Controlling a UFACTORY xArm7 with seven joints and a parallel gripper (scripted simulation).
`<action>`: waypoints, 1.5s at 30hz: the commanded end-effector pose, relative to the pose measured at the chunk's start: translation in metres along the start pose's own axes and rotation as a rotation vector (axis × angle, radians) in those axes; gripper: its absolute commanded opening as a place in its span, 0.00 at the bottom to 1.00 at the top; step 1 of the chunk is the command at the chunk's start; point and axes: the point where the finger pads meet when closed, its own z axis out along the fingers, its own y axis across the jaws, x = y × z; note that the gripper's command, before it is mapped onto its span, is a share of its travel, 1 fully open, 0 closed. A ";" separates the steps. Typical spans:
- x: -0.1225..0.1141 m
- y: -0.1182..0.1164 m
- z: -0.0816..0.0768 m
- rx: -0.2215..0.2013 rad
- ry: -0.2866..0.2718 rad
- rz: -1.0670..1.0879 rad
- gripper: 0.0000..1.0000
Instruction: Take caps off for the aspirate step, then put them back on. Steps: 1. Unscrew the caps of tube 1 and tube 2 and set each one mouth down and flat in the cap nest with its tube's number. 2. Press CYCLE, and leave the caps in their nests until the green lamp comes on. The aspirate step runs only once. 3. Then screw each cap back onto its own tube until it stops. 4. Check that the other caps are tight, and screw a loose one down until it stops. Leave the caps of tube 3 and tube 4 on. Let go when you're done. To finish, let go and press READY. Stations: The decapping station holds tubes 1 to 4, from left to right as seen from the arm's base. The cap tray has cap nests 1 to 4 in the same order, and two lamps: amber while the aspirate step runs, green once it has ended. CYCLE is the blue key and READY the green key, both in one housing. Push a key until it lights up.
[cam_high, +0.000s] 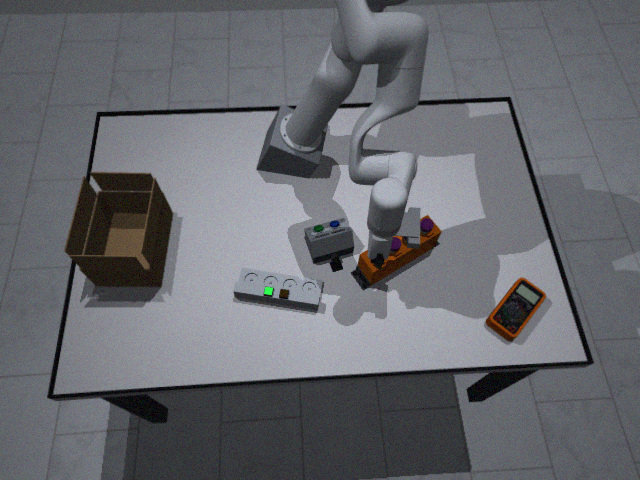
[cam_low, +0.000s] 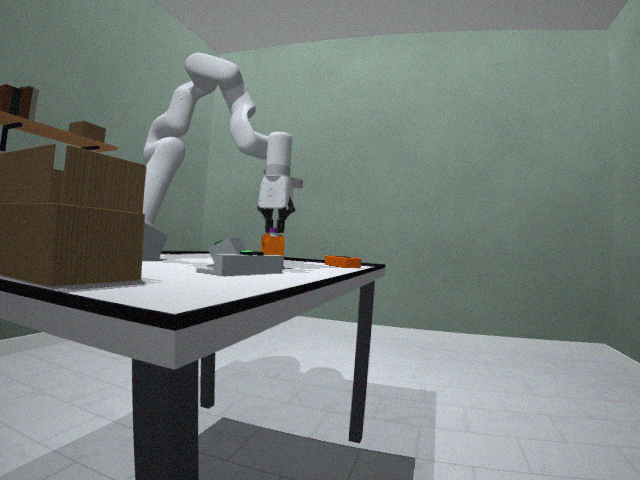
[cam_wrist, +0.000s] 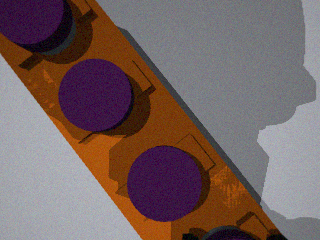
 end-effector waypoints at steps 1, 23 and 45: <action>0.001 0.001 -0.001 -0.019 -0.034 0.111 0.00; 0.001 0.001 -0.002 -0.013 -0.038 -0.229 0.46; 0.001 0.001 -0.002 0.005 -0.045 -1.167 0.46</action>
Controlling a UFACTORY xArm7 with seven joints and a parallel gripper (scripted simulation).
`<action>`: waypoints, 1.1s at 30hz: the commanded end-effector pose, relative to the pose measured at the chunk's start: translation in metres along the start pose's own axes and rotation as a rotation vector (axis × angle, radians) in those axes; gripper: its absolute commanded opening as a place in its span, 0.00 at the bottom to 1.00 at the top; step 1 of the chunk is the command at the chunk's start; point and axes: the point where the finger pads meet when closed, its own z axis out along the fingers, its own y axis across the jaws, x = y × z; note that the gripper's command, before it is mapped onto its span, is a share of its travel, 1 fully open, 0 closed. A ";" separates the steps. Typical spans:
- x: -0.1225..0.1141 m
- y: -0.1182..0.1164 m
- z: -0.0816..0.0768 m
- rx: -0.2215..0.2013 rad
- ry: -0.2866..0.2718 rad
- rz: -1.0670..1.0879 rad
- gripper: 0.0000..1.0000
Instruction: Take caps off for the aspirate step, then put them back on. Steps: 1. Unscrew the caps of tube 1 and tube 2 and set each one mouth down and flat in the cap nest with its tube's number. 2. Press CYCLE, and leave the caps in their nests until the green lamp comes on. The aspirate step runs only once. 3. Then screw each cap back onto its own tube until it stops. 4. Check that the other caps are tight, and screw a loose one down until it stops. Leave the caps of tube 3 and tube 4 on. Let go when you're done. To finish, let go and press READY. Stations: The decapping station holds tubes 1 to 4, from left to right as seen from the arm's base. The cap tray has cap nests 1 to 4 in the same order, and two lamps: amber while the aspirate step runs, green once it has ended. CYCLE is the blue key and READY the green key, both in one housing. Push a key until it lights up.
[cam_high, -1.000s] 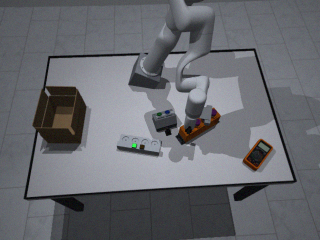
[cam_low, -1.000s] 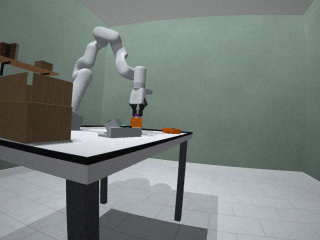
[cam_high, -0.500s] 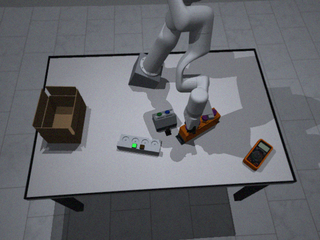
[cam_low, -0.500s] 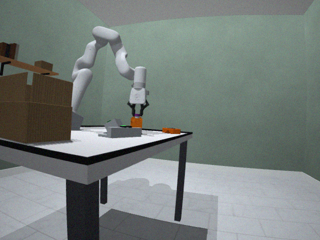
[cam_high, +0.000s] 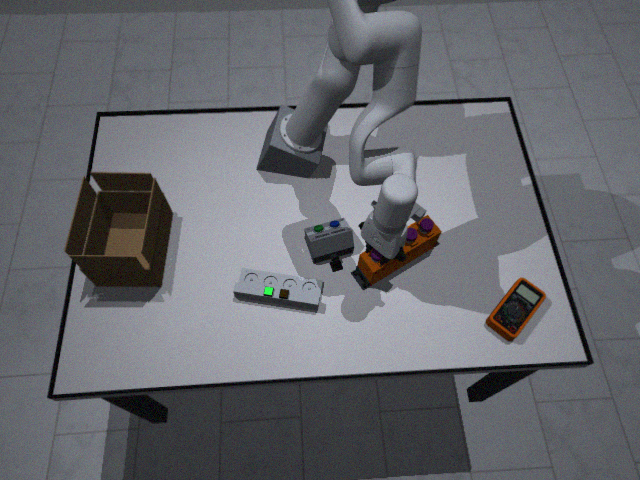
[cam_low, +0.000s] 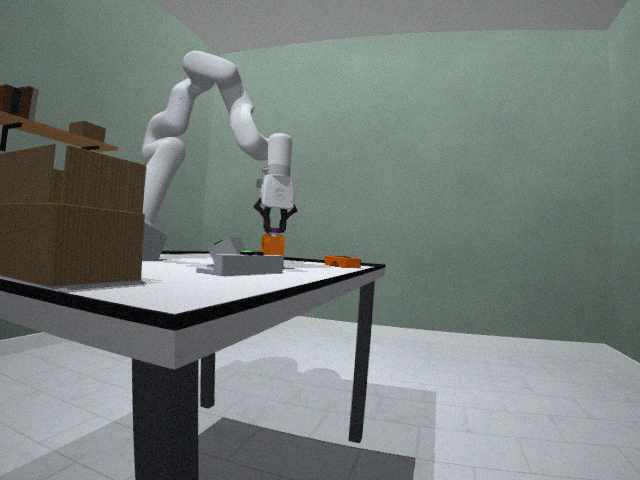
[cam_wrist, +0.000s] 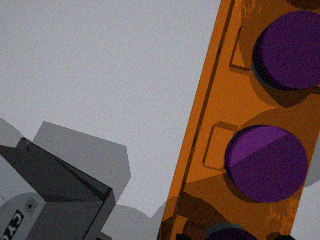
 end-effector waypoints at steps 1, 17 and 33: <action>-0.001 0.001 -0.001 -0.019 0.037 -0.276 0.46; -0.001 0.001 -0.001 -0.024 0.037 -0.507 0.00; -0.001 0.001 -0.001 -0.022 0.038 -0.407 0.00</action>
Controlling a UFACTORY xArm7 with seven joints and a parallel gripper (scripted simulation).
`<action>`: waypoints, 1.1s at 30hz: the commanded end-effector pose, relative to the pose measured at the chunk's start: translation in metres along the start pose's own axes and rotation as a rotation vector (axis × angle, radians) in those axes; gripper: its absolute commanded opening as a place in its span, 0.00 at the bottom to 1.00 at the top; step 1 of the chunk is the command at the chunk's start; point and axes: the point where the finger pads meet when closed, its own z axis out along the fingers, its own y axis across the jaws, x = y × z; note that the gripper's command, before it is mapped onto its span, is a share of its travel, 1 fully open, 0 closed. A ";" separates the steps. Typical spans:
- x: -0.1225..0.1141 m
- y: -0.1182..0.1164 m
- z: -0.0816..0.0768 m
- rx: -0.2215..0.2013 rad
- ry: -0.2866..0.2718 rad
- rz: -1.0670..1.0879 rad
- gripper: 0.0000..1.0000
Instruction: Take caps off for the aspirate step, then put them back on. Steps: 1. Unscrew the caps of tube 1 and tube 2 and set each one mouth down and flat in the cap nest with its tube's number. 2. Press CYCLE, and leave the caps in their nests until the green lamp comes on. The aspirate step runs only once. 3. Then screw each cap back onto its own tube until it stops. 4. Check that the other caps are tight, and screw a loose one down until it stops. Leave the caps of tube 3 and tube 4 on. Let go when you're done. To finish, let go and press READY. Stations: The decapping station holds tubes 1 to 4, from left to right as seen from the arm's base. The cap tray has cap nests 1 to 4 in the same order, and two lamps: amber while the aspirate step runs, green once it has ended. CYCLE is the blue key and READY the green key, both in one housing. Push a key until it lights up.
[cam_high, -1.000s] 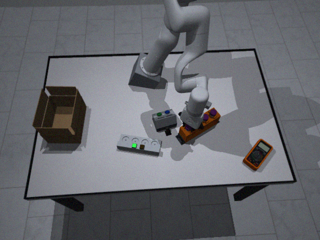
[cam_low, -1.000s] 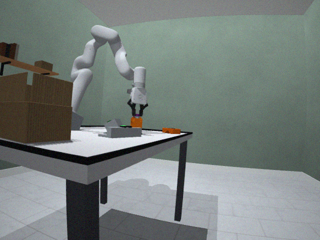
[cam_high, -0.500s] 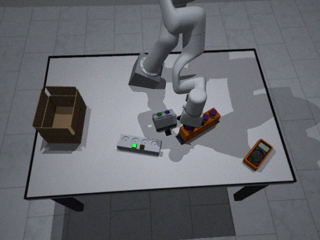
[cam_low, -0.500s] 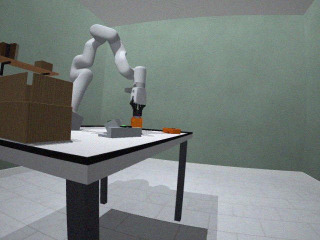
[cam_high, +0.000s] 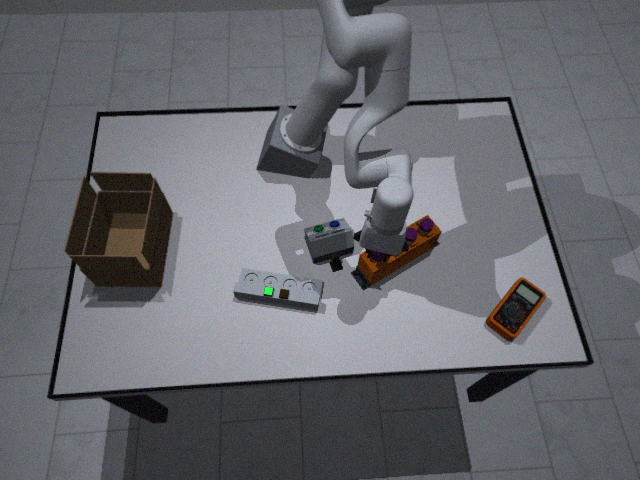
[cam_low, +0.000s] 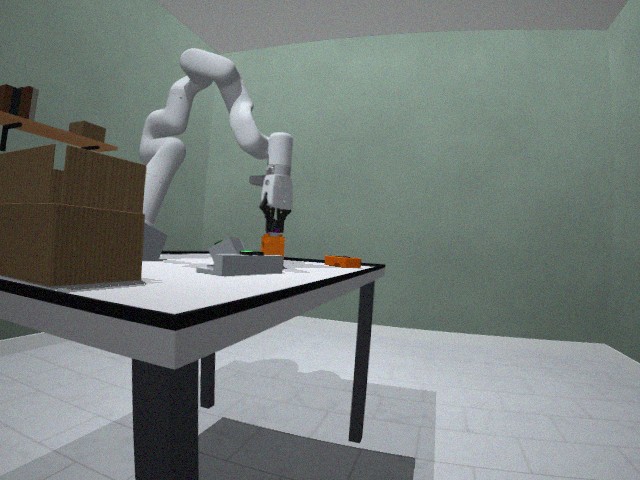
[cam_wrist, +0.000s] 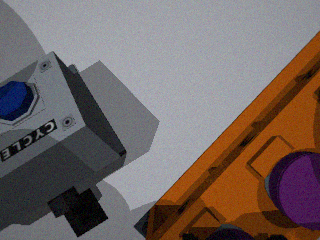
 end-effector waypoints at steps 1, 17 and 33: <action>-0.001 0.001 -0.001 -0.002 -0.003 0.142 0.00; -0.001 0.001 0.000 -0.003 -0.002 0.842 0.00; -0.001 0.001 0.000 -0.004 -0.001 1.513 0.00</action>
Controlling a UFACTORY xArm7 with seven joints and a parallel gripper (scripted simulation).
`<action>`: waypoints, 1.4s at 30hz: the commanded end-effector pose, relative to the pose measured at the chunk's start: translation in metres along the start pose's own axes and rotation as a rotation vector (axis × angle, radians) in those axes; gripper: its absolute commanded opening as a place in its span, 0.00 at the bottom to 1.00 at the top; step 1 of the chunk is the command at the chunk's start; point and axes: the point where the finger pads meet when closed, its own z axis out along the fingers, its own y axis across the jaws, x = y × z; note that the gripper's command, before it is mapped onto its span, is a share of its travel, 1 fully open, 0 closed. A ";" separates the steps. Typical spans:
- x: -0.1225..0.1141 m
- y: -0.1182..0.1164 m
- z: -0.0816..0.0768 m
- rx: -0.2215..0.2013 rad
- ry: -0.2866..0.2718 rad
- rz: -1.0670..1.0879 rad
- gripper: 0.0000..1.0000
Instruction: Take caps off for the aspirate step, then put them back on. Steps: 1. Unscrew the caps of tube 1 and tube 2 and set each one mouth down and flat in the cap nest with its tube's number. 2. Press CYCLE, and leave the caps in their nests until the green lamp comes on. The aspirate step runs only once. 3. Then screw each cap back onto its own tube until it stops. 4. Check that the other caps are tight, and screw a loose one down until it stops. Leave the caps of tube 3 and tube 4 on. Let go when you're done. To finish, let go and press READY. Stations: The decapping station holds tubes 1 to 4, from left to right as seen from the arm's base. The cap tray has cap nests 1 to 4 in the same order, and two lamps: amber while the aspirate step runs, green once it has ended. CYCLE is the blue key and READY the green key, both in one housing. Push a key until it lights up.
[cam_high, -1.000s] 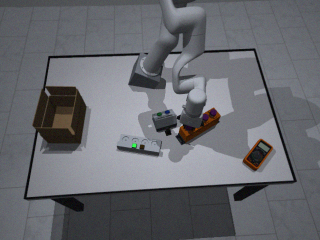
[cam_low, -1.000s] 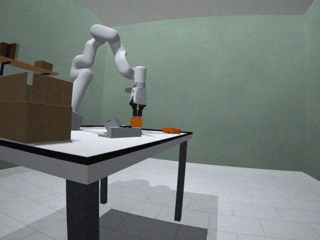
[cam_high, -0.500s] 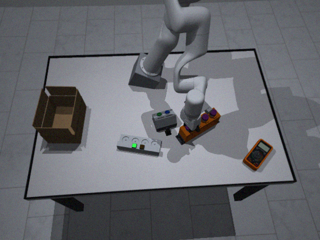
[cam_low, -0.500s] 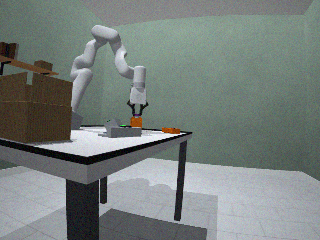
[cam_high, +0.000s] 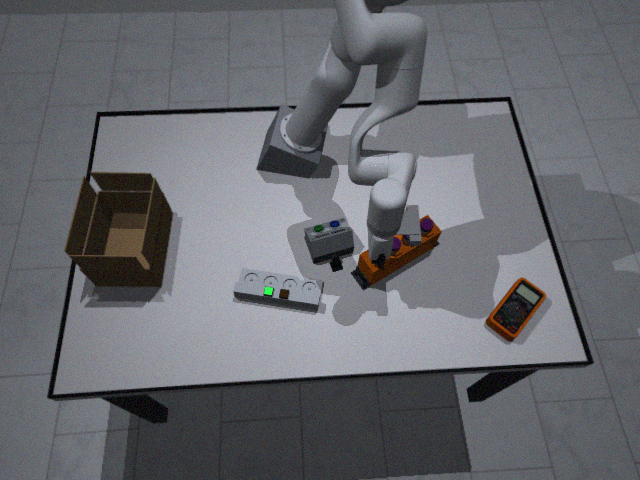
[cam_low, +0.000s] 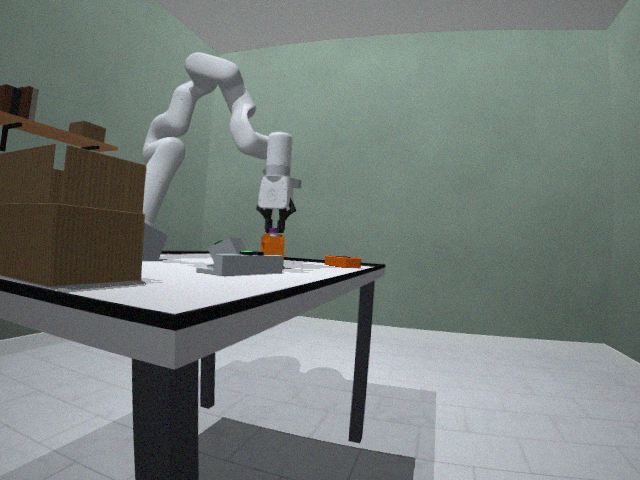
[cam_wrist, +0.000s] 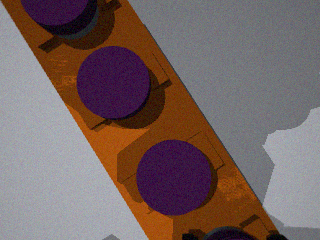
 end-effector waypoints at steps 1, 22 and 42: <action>0.001 0.002 -0.001 -0.020 -0.040 0.186 0.00; 0.001 0.002 -0.004 -0.020 -0.040 0.186 0.46; 0.003 0.001 -0.047 -0.021 -0.040 0.185 0.46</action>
